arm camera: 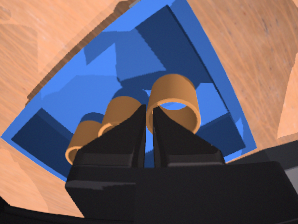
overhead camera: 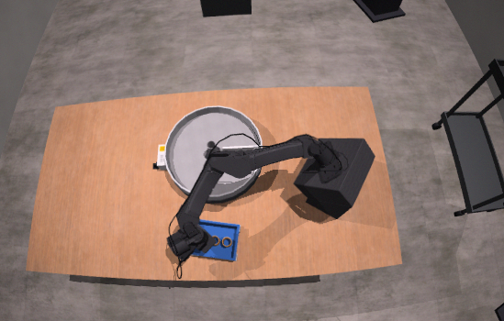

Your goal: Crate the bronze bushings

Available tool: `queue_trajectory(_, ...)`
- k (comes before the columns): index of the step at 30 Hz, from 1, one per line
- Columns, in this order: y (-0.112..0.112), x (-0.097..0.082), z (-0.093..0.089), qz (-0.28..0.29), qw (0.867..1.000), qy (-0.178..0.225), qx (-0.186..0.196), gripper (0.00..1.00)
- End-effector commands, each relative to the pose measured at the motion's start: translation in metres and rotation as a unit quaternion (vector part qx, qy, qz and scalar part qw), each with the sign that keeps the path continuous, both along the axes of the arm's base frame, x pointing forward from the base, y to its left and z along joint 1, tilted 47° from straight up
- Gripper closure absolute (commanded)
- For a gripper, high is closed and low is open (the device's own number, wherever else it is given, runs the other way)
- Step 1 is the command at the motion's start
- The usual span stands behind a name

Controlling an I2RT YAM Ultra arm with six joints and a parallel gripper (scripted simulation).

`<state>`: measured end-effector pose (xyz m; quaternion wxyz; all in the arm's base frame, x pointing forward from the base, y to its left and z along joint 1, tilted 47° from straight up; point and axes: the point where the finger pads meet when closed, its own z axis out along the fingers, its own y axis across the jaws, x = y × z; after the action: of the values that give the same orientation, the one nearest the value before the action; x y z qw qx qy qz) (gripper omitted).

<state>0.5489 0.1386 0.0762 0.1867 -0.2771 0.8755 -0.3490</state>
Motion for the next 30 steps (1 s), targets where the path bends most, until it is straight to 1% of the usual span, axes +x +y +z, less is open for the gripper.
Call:
queue_trajectory(1, 0.0171, -0.0029, 0.0093, 0.02, 1.0, -0.012, 0.01, 1.0)
queue_trajectory(3, 0.0171, -0.0029, 0.0093, 0.02, 1.0, -0.012, 0.01, 1.0)
queue_trajectory(6, 0.0179, 0.0012, 0.0163, 0.018, 0.999, -0.024, 0.014, 1.0)
queue_trajectory(30, 0.0178, 0.001, 0.0163, 0.017, 0.999, -0.024, 0.014, 1.0)
